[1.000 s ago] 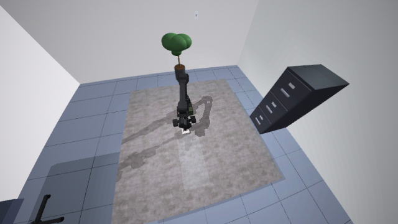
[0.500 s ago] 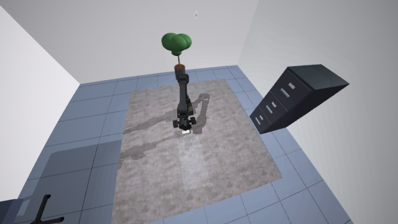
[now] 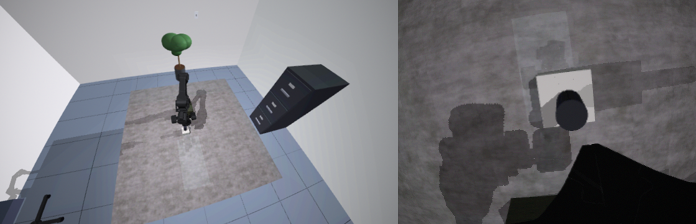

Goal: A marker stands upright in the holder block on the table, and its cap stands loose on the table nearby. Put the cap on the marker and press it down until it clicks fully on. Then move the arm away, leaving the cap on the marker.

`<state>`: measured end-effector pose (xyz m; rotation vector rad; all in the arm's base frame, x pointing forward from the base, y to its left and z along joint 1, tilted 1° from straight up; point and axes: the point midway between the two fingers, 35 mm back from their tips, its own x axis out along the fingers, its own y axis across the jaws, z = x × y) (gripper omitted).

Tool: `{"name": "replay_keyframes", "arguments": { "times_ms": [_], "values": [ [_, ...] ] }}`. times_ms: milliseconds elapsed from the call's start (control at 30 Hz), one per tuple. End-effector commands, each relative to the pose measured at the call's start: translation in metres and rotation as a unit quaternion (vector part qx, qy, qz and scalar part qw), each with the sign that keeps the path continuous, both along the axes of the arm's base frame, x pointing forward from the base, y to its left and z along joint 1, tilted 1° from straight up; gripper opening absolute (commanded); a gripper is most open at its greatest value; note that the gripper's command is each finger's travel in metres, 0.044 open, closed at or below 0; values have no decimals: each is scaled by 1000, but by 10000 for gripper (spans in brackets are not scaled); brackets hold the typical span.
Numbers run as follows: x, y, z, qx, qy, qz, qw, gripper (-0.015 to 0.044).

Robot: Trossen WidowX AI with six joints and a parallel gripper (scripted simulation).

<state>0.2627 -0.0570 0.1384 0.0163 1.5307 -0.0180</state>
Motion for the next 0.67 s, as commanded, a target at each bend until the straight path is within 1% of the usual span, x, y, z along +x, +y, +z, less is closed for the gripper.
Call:
{"name": "replay_keyframes", "arguments": {
  "times_ms": [0,33,567,600,633],
  "values": [
    [-4,1,13,1,3,1,1000,0],
    [-4,1,13,1,3,1,1000,0],
    [-4,1,13,1,3,1,1000,420],
    [-4,1,13,1,3,1,1000,440],
    [-4,1,13,1,3,1,1000,440]
  ]
}}
